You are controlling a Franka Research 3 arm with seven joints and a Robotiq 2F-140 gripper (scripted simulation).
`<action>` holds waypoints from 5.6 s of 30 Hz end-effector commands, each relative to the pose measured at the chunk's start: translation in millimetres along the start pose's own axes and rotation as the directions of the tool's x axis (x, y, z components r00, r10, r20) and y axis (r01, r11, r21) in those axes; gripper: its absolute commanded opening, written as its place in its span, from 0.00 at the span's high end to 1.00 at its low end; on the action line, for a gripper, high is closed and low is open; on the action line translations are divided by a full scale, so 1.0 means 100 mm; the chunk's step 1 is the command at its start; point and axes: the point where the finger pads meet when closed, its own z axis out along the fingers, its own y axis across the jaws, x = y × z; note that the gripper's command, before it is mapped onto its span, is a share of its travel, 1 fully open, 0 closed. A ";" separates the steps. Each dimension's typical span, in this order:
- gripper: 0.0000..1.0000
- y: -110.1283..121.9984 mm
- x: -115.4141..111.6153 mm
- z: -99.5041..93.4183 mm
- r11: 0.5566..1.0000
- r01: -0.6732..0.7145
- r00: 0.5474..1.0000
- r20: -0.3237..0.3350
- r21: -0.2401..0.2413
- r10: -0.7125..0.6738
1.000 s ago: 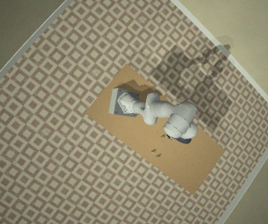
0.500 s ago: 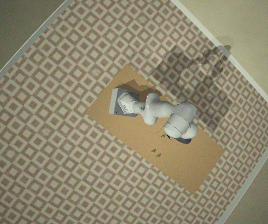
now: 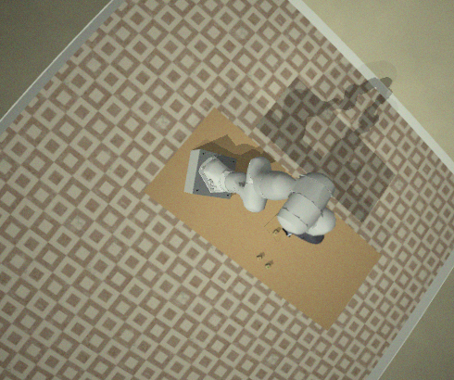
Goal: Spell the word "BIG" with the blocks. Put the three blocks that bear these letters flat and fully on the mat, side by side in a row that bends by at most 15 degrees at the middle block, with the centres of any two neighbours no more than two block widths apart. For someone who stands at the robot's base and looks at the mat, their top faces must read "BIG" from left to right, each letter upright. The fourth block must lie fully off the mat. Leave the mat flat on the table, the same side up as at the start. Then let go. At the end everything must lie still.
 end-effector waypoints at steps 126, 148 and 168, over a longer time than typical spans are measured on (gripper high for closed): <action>0.75 0.00 -0.02 0.03 1.000 0.009 1.000 0.001 -0.001 -0.009; 0.75 0.00 -0.02 -0.29 1.000 0.009 1.000 0.001 -0.001 -0.009; 0.00 0.00 -0.02 -0.87 1.000 0.009 1.000 0.001 -0.001 -0.009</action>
